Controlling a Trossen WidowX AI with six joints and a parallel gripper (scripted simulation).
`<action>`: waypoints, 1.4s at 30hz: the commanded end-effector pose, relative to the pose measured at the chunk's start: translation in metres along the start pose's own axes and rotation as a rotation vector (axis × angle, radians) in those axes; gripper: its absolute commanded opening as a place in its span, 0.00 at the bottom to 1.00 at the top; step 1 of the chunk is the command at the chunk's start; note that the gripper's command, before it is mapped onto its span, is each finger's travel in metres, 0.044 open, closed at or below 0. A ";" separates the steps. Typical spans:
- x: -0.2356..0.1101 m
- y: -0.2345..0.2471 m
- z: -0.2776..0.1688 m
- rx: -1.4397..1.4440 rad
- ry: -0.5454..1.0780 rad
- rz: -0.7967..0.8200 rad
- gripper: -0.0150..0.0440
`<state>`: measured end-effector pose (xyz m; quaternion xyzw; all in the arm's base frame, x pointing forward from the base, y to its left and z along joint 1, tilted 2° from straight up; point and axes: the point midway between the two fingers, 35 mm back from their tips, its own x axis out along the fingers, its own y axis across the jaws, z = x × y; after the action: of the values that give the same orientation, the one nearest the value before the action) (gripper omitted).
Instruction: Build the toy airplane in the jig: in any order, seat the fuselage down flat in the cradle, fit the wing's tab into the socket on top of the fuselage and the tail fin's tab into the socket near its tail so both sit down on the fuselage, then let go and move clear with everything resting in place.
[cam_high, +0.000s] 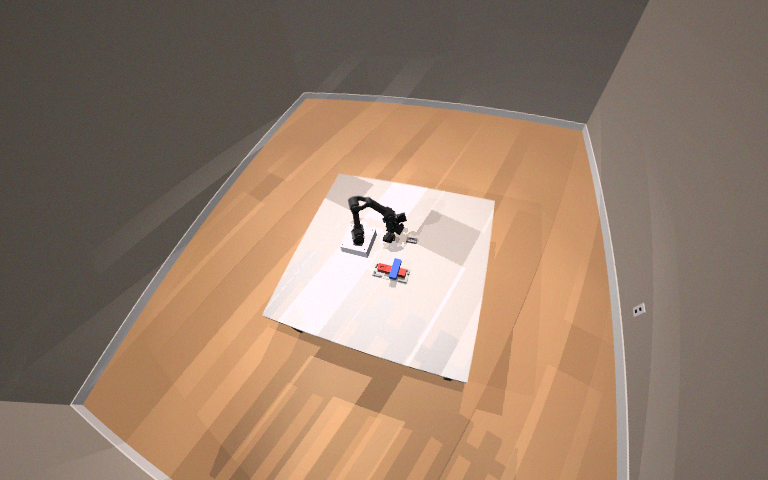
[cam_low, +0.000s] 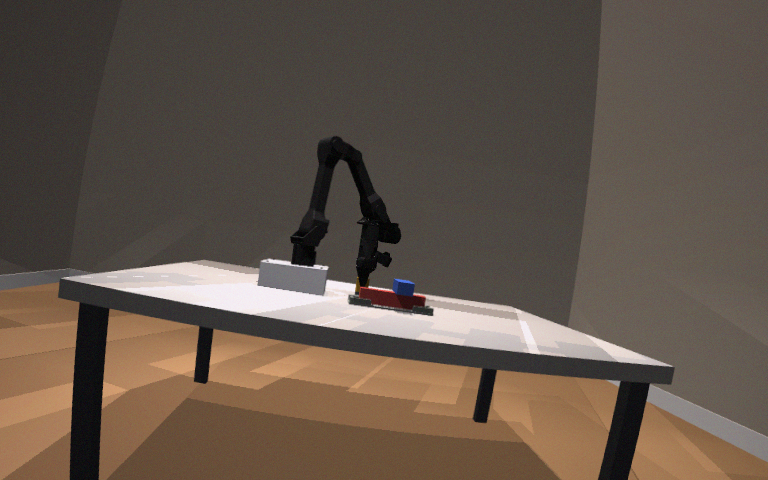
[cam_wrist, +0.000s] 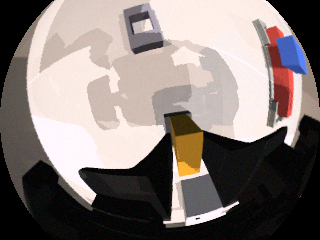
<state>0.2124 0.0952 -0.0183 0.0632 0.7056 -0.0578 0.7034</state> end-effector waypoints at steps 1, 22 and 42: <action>0.002 0.000 -0.002 0.004 0.008 0.002 0.31; -0.036 0.003 0.006 0.021 0.007 -0.005 0.25; -0.098 0.004 0.006 0.010 0.007 0.000 0.25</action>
<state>0.2195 0.0967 0.0651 0.0667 0.7104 -0.0658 0.6976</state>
